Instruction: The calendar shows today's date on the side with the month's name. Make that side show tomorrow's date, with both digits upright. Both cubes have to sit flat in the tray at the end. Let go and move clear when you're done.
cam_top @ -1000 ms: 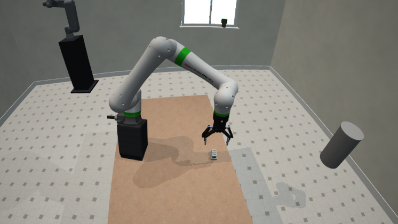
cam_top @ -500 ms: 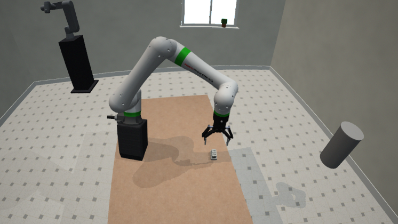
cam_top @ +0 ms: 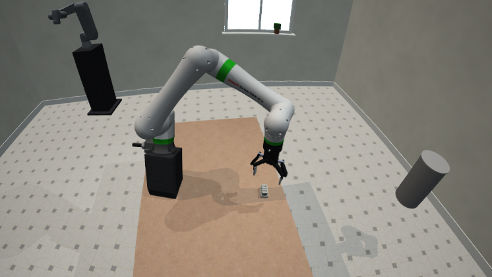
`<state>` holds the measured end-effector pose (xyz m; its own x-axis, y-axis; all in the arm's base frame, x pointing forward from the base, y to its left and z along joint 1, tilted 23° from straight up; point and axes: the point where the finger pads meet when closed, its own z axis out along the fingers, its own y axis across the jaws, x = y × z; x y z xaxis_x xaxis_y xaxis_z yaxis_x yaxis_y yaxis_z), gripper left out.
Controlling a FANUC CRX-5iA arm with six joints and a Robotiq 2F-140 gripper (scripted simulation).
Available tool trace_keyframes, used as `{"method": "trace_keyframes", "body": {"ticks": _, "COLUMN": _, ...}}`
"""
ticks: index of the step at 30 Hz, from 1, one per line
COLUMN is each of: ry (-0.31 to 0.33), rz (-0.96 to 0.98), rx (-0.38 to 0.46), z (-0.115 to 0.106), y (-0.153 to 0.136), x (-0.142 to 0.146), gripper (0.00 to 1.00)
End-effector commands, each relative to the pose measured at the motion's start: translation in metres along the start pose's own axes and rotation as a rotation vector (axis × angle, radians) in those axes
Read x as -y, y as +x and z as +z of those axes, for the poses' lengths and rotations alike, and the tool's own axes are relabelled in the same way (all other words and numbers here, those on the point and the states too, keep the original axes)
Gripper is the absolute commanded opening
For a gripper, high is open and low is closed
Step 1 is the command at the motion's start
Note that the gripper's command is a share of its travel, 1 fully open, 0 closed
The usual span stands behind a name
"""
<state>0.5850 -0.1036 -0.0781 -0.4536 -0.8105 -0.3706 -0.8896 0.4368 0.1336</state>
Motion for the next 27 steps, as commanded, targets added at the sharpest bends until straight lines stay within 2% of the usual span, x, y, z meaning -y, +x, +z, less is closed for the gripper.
{"method": "trace_keyframes", "body": {"ticks": 1, "ry": 0.0, "rz": 0.166, "rx": -0.008, "z": 0.0015, "y": -0.0002, "x": 0.0002, "gripper": 1.0}}
{"method": "trace_keyframes", "body": {"ticks": 11, "ry": 0.002, "rz": 0.51, "rx": -0.008, "z": 0.005, "y": -0.0003, "x": 0.0002, "gripper": 1.0}}
{"method": "trace_keyframes", "body": {"ticks": 14, "ry": 0.002, "rz": 0.52, "rx": -0.008, "z": 0.0051, "y": -0.0003, "x": 0.0002, "gripper": 1.0}}
{"method": "trace_keyframes", "body": {"ticks": 16, "ry": 0.002, "rz": 0.662, "rx": -0.008, "z": 0.0065, "y": -0.0003, "x": 0.0003, "gripper": 1.0}}
{"method": "trace_keyframes", "body": {"ticks": 19, "ry": 0.002, "rz": 0.717, "rx": -0.008, "z": 0.0071, "y": -0.0003, "x": 0.0003, "gripper": 1.0}}
{"method": "trace_keyframes", "body": {"ticks": 27, "ry": 0.004, "rz": 1.014, "rx": -0.007, "z": 0.0101, "y": -0.0003, "x": 0.0003, "gripper": 1.0}}
